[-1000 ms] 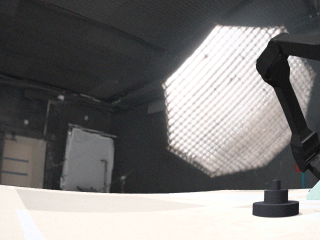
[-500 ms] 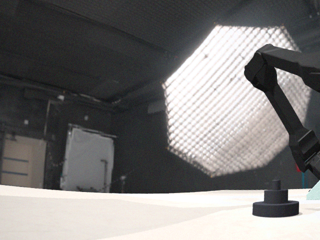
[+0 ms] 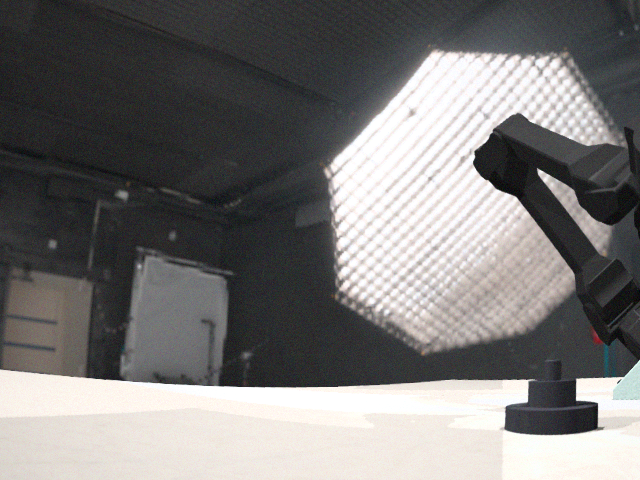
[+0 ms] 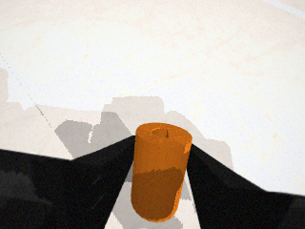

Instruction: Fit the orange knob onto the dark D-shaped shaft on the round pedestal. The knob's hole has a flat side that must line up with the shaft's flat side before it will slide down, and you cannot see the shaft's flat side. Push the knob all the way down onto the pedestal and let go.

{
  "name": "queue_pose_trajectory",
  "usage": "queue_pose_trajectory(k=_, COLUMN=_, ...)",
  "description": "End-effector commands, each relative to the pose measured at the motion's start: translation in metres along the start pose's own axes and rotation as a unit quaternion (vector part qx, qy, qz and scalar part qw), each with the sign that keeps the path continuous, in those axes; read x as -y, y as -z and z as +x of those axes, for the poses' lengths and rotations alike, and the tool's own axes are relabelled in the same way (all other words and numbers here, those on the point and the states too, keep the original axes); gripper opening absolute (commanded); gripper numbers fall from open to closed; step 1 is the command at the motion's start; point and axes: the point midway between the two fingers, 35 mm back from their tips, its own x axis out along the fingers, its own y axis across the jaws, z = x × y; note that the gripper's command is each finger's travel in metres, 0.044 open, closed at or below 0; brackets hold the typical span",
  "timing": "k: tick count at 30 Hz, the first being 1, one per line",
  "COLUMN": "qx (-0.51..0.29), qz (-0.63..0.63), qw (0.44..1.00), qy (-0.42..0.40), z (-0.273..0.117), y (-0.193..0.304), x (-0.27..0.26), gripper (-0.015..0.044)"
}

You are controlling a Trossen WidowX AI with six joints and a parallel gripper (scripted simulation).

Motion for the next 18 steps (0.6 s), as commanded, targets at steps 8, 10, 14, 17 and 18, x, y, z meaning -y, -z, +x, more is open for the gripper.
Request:
queue_pose_trajectory(k=8, qx=0.094, qz=-0.003, qw=0.996, qy=0.000, z=-0.008, y=0.010, x=-0.001, gripper=0.0180)
queue_pose_trajectory(k=10, qx=0.111, qz=-0.003, qw=0.994, qy=0.000, z=-0.009, y=0.012, x=-0.001, gripper=0.0180)
queue_pose_trajectory(k=14, qx=0.143, qz=-0.004, qw=0.990, qy=-0.001, z=-0.011, y=0.016, x=-0.001, gripper=0.0180)
queue_pose_trajectory(k=17, qx=0.168, qz=-0.004, qw=0.986, qy=-0.001, z=-0.012, y=0.019, x=-0.001, gripper=0.0180)
queue_pose_trajectory(k=18, qx=0.176, qz=-0.004, qw=0.984, qy=-0.001, z=-0.013, y=0.020, x=-0.001, gripper=0.0180)
